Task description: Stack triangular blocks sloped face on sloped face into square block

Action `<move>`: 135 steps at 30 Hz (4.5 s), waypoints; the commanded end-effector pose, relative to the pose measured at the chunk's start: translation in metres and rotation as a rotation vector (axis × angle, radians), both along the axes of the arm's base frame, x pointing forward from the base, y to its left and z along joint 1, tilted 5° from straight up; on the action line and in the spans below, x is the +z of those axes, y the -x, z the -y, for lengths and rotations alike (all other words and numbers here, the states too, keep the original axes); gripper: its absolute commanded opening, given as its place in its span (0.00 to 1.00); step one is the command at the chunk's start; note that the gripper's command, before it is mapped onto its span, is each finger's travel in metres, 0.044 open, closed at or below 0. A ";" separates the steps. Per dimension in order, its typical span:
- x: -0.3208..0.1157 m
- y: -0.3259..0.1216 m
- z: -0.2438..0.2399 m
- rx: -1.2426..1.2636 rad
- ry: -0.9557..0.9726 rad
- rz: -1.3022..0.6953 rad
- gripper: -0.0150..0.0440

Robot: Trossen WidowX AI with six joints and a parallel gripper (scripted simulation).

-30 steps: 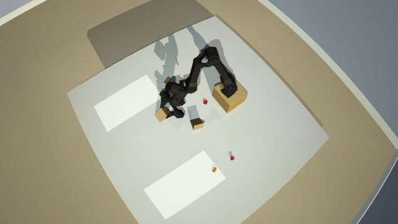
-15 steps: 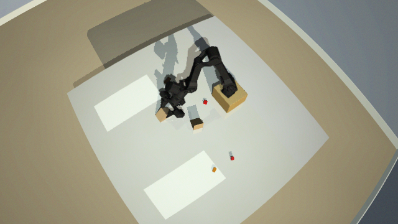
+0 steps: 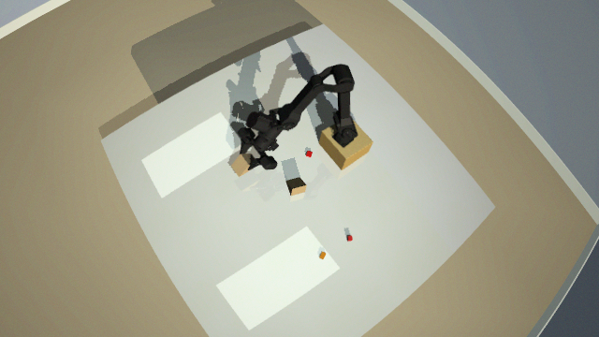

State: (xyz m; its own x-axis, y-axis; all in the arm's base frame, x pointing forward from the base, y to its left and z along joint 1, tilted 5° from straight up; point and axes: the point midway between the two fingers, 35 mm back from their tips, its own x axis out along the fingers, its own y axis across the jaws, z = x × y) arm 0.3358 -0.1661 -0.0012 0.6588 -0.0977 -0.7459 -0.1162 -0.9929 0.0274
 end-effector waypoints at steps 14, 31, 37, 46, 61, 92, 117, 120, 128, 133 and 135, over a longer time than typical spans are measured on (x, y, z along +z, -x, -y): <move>0.026 -0.003 0.000 0.134 0.116 -0.039 0.25; 0.023 -0.011 0.003 0.574 0.432 -0.179 0.25; 0.022 -0.014 0.003 0.739 0.534 -0.222 0.25; 0.021 -0.017 0.005 0.993 0.681 -0.281 0.25; 0.020 -0.021 0.006 1.438 0.902 -0.353 0.25; 0.023 -0.025 0.006 2.429 1.264 -0.327 0.25; 0.029 -0.025 0.004 3.261 1.451 0.005 0.25; 0.030 -0.025 0.004 3.357 1.465 0.075 0.25; 0.032 -0.024 0.003 3.605 1.495 0.306 0.25; 0.034 -0.023 0.002 3.748 1.505 0.488 0.25; 0.035 -0.023 0.002 3.801 1.507 0.570 0.25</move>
